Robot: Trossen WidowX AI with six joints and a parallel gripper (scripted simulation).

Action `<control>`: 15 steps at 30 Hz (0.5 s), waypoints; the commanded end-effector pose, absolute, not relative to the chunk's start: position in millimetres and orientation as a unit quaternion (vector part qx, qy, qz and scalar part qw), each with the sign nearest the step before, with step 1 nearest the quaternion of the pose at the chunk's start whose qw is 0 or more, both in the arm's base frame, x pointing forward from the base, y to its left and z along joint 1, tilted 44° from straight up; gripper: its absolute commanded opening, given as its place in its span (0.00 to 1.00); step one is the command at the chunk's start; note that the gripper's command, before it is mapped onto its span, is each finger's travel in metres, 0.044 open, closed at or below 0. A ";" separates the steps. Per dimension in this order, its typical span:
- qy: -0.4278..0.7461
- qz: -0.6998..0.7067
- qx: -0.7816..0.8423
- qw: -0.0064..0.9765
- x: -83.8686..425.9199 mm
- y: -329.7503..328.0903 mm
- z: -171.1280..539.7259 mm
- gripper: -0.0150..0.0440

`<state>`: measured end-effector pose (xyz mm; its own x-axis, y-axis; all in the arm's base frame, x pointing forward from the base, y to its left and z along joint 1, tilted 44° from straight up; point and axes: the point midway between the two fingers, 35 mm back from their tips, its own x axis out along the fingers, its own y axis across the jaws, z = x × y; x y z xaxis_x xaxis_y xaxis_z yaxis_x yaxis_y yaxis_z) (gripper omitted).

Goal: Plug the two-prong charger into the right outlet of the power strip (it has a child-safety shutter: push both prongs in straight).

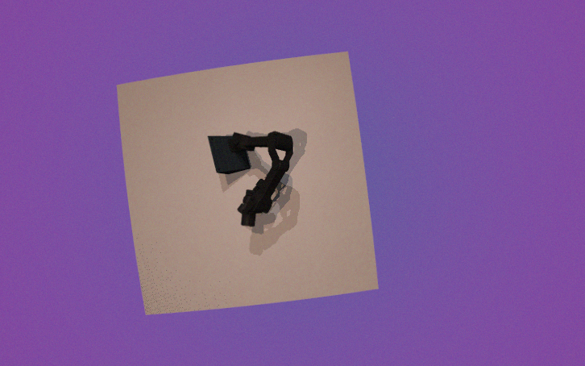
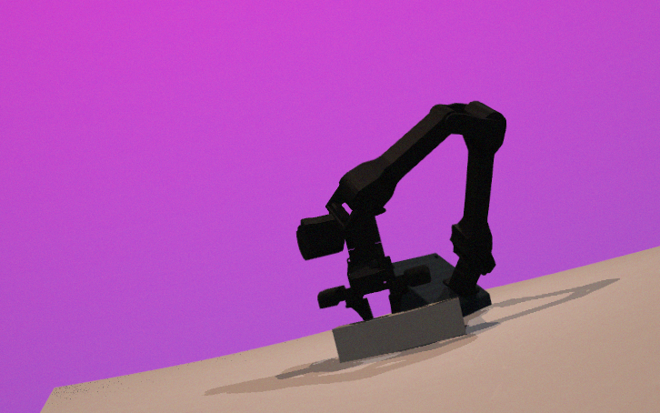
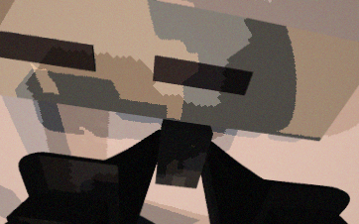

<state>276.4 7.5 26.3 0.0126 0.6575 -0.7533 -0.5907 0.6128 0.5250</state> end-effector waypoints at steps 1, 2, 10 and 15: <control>0.549 0.438 0.034 0.711 277.6 8.4 27.3 0.25; 0.549 0.438 0.034 0.711 277.9 8.5 27.5 0.25; 0.549 0.438 0.034 0.711 280.3 9.6 28.9 0.25; 0.549 0.438 0.034 0.711 281.9 10.3 29.8 0.25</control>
<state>278.1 8.6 27.9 0.0060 0.6566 -0.7543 -0.5838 0.6147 0.5304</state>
